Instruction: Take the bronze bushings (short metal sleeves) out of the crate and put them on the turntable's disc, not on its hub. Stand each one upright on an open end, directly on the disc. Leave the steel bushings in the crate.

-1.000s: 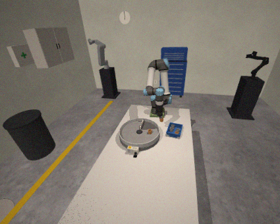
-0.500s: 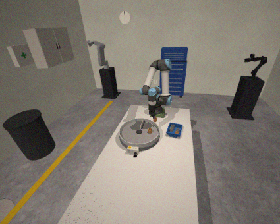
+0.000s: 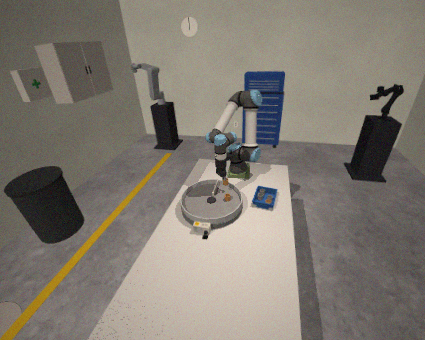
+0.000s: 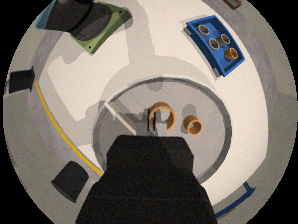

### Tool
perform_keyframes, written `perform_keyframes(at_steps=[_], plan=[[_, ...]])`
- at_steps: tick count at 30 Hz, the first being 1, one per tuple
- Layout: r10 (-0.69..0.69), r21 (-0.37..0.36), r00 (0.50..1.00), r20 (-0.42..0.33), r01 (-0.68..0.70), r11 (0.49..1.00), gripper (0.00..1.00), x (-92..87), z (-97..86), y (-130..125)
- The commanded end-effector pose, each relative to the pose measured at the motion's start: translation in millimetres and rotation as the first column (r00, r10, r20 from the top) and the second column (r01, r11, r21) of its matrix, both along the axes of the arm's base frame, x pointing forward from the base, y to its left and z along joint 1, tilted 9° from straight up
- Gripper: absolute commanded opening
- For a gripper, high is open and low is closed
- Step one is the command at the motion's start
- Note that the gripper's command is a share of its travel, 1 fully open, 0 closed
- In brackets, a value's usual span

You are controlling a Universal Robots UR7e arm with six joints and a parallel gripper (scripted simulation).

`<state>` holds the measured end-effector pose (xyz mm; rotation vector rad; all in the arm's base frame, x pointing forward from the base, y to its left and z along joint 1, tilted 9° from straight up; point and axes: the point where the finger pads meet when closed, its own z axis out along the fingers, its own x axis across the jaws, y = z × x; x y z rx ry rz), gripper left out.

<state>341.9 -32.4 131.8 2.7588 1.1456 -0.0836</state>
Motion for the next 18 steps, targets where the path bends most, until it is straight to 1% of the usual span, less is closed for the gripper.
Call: perform_keyframes(at_steps=[1, 2, 16, 18], plan=[[0.002, 0.003, 1.000, 0.002, -0.002, 1.000, 0.00, 5.6, 3.6, -23.6], [0.002, 0.003, 1.000, 0.002, -0.002, 1.000, 0.00, 5.6, 3.6, -23.6], [0.002, 0.003, 1.000, 0.002, -0.002, 1.000, 0.00, 17.7, 13.5, -84.2], [0.002, 0.003, 1.000, 0.002, -0.002, 1.000, 0.00, 18.5, 14.1, -87.9]])
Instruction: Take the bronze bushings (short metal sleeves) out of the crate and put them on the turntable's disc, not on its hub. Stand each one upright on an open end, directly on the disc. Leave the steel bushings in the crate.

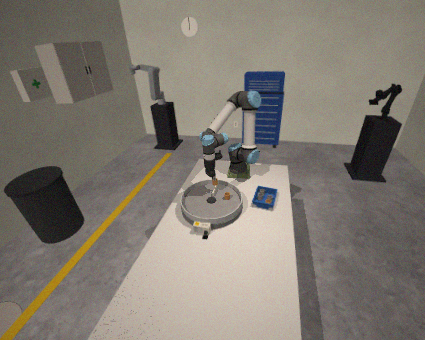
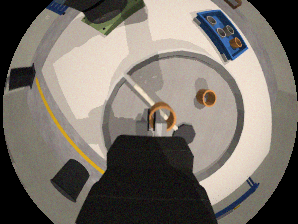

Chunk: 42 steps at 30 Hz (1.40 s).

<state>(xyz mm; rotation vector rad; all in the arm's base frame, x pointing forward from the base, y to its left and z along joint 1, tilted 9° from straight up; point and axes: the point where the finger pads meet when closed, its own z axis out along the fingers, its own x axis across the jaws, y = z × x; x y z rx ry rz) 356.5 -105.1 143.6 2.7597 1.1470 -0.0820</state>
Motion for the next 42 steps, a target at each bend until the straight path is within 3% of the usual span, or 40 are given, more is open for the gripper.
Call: perform_keyframes(at_steps=[1, 16, 42], plan=[[0.001, 0.001, 1.000, 0.001, -0.001, 1.000, 0.00, 3.9, 2.4, -15.2], [0.001, 0.001, 1.000, 0.001, -0.001, 1.000, 0.00, 11.8, 8.8, -54.6], [0.001, 0.001, 1.000, 0.001, -0.001, 1.000, 0.00, 13.8, 10.5, -64.9]])
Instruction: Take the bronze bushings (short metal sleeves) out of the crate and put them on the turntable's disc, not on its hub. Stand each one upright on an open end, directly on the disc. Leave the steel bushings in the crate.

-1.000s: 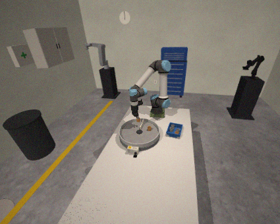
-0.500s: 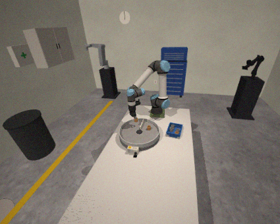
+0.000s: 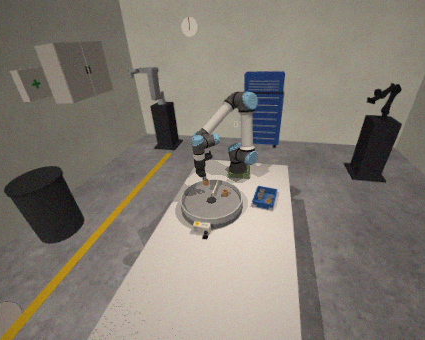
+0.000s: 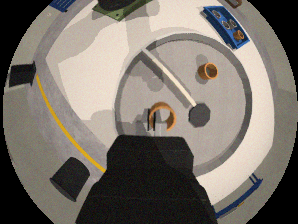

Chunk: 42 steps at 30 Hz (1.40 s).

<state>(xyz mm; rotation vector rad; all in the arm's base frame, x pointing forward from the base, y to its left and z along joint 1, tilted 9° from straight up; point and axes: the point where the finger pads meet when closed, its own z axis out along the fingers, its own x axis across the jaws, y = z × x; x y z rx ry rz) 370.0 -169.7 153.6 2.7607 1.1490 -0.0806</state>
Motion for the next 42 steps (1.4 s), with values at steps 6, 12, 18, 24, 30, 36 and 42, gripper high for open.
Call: perform_keyframes(at_steps=[6, 12, 18, 24, 30, 36, 42], plan=[[0.000, -0.001, 1.000, 0.001, 0.000, 1.000, 0.00, 0.3, 0.5, -0.3], [0.000, -0.001, 1.000, 0.001, 0.000, 1.000, 0.00, 0.3, 0.5, -0.3], [0.000, -0.001, 1.000, 0.001, 0.000, 1.000, 0.00, 0.3, 0.5, -0.3], [0.000, -0.001, 1.000, 0.001, 0.000, 1.000, 0.00, 0.3, 0.5, -0.3], [0.000, -0.001, 1.000, 0.001, 0.000, 1.000, 0.00, 0.3, 0.5, -0.3], [0.000, -0.001, 1.000, 0.001, 0.000, 1.000, 0.00, 0.5, -22.4, -4.3], [0.000, -0.001, 1.000, 0.001, 0.000, 1.000, 0.00, 0.5, -28.3, -5.4]])
